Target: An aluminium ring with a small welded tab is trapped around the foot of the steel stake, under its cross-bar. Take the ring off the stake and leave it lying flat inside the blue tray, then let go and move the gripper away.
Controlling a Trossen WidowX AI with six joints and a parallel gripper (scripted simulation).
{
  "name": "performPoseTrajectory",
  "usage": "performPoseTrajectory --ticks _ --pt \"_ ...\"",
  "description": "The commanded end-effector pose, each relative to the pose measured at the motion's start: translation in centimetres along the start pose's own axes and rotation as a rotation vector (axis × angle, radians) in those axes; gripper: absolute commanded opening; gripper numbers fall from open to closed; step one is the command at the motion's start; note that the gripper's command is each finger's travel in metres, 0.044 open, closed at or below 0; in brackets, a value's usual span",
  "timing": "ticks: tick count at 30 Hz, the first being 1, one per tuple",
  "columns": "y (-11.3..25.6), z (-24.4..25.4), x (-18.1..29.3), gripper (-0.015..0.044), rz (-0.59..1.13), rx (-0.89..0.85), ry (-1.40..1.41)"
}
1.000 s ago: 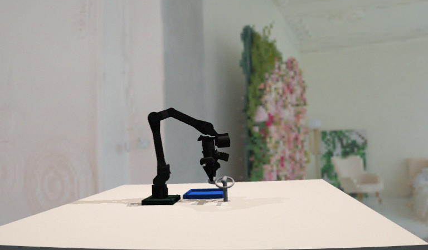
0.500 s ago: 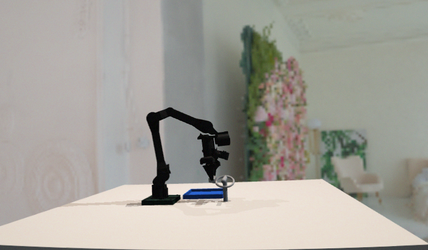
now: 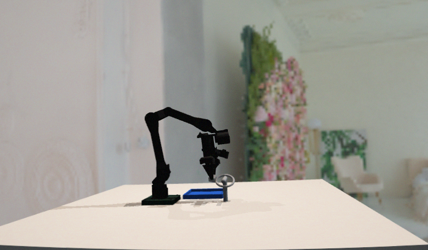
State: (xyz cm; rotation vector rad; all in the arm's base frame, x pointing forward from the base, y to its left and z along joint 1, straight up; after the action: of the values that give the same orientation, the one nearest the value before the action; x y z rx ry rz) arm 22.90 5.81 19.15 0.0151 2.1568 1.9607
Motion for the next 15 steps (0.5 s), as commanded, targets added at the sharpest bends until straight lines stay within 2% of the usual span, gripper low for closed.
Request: performPoseTrajectory --ticks 1,15 --pt "0.2 -0.5 -0.2 0.0 -0.006 -0.014 -0.006" --pt "-0.3 -2.5 -0.7 0.0 0.02 -0.097 -0.016"
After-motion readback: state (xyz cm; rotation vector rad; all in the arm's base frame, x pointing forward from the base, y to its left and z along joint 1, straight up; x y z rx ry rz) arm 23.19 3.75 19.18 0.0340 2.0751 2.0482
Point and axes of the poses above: the point midway between the two fingers, 35 mm back from their tips, its own y axis back along the fingers, its own z axis across the jaws, x = y × z, the point moved 8 cm from there along y, back along the fingers, and after that the axes turned 12 degrees about -y, right-handed, at the moved point
